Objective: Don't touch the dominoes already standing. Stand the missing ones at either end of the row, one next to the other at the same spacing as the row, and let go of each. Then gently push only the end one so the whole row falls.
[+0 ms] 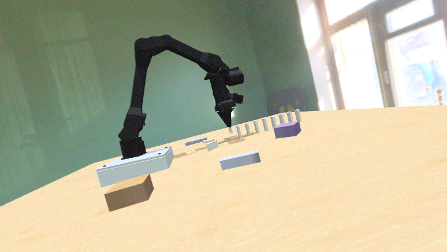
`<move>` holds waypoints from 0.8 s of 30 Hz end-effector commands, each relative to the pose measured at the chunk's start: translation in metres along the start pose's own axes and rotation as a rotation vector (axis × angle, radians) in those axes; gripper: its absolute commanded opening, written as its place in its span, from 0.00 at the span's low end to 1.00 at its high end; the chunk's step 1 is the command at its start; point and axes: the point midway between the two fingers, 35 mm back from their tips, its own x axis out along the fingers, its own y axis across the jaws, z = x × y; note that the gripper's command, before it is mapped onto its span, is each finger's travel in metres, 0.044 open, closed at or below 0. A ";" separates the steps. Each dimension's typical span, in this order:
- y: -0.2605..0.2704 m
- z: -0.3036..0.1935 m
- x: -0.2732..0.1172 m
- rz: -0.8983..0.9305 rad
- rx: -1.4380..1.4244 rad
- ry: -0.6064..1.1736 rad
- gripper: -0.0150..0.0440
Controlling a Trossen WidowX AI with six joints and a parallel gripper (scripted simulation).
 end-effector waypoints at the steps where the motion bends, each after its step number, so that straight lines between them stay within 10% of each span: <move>1: 0.000 -0.005 0.021 0.001 0.005 0.008 0.44; 15: 0.000 -0.005 0.024 0.001 0.005 0.008 0.44; 24: 0.000 -0.005 0.024 0.001 0.005 0.008 0.84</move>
